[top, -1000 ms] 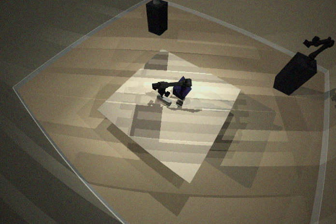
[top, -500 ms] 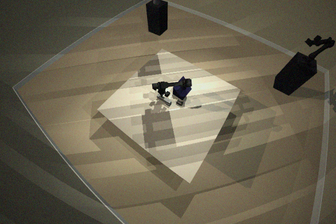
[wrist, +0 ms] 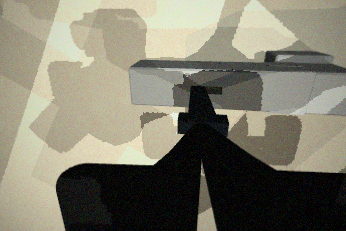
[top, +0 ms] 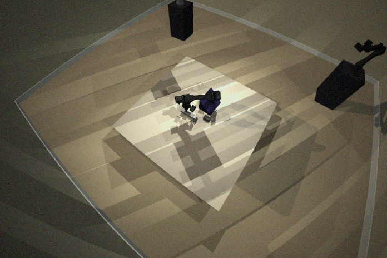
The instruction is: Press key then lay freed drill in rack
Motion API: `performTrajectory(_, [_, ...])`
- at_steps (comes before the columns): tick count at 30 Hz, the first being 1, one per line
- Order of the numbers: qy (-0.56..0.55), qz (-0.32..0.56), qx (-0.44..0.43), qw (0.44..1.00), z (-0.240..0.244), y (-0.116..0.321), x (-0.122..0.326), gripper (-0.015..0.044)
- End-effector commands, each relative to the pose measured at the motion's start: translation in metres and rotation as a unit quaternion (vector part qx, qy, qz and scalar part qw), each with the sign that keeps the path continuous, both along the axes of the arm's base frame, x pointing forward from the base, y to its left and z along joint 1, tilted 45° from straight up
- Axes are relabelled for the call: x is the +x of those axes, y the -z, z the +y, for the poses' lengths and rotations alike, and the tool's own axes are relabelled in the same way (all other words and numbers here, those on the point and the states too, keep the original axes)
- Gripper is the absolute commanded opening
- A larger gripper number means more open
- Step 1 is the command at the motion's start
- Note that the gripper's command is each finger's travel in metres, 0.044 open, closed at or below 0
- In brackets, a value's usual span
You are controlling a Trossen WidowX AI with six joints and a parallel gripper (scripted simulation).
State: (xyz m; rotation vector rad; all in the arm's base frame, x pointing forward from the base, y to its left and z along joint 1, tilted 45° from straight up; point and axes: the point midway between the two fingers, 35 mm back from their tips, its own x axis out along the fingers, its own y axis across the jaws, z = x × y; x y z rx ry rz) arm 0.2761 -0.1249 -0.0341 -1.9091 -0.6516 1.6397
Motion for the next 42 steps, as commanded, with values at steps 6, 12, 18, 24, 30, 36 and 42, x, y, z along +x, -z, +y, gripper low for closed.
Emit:
performTrajectory(6, [-0.019,0.021,0.015,0.999,0.019,0.018,-0.004,0.0000])
performTrajectory(12, [-0.019,0.021,0.015,0.999,0.020,0.019,-0.003,0.0000])
performTrajectory(18, [-0.019,0.021,0.015,1.000,0.011,0.011,-0.002,0.0079])
performTrajectory(24, [-0.019,0.021,0.014,1.000,-0.034,-0.032,-0.003,0.0236])
performTrajectory(30, [-0.039,-0.010,0.003,0.999,-0.032,-0.033,0.000,0.0394])
performTrajectory(36, [-0.271,-0.226,-0.042,0.935,-0.004,-0.041,0.009,0.0440])
performTrajectory(42, [-0.481,-0.420,-0.080,0.765,0.023,-0.049,0.015,0.0440])
